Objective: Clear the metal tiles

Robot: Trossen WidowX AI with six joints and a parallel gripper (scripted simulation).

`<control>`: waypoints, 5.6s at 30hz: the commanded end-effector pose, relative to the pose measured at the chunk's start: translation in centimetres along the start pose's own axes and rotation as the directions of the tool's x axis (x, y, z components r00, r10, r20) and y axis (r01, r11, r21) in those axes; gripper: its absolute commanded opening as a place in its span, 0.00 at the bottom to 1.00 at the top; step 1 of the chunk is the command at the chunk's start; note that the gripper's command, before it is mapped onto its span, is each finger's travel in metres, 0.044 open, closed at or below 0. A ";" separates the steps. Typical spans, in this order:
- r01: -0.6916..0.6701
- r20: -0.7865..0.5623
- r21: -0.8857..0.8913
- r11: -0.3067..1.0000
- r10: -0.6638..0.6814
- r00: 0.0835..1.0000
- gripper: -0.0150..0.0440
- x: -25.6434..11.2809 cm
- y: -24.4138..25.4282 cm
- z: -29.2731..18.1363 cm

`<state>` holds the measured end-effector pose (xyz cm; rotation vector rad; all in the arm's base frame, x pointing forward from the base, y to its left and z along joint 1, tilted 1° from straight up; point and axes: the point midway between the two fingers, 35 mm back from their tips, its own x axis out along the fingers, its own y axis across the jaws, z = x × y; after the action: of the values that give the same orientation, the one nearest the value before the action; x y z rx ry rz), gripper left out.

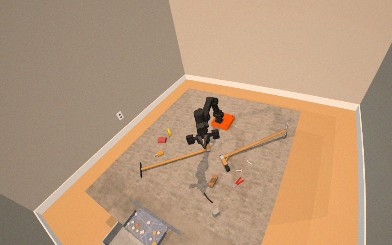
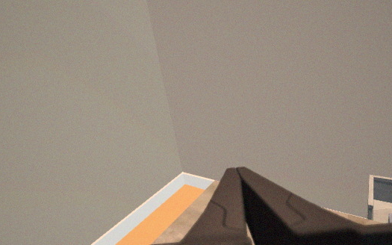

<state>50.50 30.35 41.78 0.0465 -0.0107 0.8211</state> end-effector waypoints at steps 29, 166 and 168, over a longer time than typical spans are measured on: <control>0.292 -0.117 0.019 0.956 -0.288 0.950 0.25 -2.3 -13.5 -4.6; 0.878 -0.447 -0.031 0.478 -0.792 0.416 0.25 -24.9 -44.9 -29.0; 0.878 -0.448 -0.031 0.478 -0.792 0.415 0.25 -24.9 -44.9 -29.6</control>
<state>66.31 -17.06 11.63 0.0740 0.4641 -0.2409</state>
